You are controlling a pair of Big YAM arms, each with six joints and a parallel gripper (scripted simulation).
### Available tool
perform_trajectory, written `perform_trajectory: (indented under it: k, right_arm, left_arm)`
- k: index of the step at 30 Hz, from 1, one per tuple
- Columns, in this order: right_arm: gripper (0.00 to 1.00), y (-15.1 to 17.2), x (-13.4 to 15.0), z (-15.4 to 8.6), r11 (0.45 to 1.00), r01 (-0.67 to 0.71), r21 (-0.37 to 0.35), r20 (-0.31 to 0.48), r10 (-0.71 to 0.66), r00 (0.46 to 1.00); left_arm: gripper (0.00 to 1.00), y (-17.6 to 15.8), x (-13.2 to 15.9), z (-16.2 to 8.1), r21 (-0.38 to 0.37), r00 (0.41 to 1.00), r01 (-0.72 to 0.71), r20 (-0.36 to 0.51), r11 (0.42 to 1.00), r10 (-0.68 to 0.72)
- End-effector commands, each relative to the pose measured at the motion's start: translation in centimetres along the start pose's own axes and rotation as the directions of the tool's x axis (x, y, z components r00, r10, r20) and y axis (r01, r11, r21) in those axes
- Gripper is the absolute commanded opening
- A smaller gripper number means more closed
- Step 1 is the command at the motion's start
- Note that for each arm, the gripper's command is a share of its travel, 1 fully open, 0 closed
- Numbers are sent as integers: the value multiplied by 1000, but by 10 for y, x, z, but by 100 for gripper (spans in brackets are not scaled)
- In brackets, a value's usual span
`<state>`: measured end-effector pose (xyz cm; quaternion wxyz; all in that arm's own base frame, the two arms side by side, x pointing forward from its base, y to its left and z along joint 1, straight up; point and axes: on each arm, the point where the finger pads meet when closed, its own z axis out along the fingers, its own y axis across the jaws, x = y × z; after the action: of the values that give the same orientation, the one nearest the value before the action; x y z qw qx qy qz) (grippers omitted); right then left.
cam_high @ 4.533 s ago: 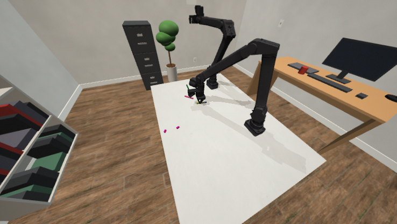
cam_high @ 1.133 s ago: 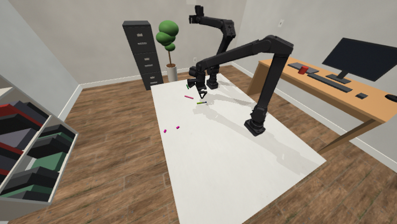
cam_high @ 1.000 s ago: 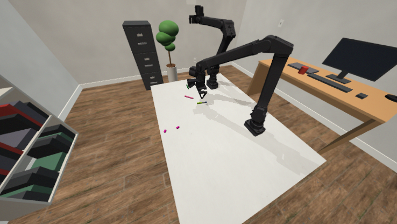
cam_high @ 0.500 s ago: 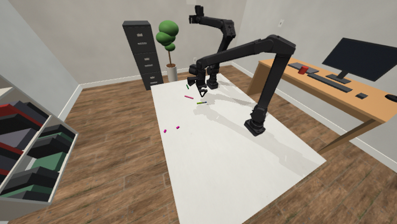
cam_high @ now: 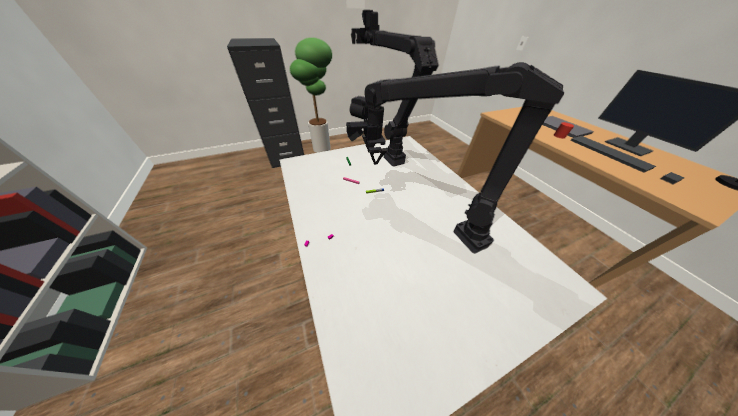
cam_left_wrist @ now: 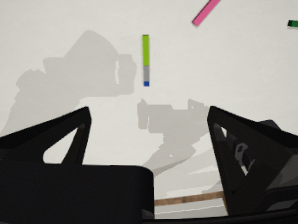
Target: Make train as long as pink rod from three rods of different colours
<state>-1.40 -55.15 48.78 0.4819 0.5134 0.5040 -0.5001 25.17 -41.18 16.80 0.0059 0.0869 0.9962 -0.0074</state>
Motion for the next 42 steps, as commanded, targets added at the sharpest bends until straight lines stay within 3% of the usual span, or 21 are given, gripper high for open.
perform_trajectory:
  k: [1,2,3,7,42]
  right_arm:
    - [100,-4,-12,-7,1000,-9,3,35,9,999]
    - [100,-4,-12,-7,1000,-9,3,35,9,999]
    - [100,-4,-12,-7,1000,-9,3,35,9,999]
    - [100,-4,-12,-7,1000,-9,3,35,9,999]
    - [100,-4,-12,-7,1000,-9,3,35,9,999]
  left_arm:
    - [100,-12,-6,-20,21,1000,8,16,1000,-8]
    - [100,-12,-6,-20,21,1000,8,16,1000,-8]
    - [100,3,7,-4,-18,1000,8,-17,1000,-8]
    - [100,-9,-3,-29,29,1000,8,23,1000,-8]
    - [100,-10,-4,-25,27,1000,8,22,1000,-8]
